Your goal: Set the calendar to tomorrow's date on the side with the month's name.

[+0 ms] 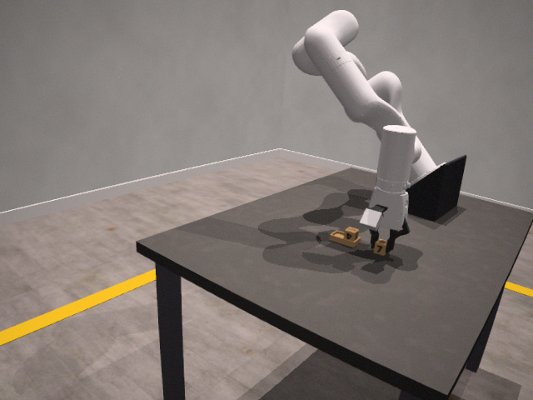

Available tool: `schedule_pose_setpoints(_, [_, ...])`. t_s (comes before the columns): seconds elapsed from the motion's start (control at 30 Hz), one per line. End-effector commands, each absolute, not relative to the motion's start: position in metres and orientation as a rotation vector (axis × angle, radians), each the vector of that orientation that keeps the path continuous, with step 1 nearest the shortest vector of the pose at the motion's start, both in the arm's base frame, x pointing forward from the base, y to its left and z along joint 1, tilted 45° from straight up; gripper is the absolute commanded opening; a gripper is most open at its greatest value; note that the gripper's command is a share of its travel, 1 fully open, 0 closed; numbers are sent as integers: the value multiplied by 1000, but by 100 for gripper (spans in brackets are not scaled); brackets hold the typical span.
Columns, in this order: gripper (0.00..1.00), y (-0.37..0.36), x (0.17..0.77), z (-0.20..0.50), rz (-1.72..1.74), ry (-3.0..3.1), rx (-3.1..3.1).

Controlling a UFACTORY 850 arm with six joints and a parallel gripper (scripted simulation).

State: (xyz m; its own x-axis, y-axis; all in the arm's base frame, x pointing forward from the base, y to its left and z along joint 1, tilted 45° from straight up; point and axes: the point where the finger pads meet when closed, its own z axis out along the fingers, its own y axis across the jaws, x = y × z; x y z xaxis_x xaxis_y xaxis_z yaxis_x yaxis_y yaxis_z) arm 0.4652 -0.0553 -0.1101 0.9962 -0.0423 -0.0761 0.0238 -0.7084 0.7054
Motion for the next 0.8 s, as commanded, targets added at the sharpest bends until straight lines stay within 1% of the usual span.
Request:
schedule_pose_setpoints(0.0, [41, -55, 466, -110, -109, -13, 2356])
schedule_pose_setpoints(0.03, [45, -55, 466, -110, -109, -13, 2356])
schedule_pose_setpoints(0.1, [45, -55, 466, -110, -109, -13, 2356])
schedule_pose_setpoints(0.13, [49, -55, 466, -110, -109, -13, 2356])
schedule_pose_setpoints(0.77, [49, -47, 467, -102, -109, -13, 2356])
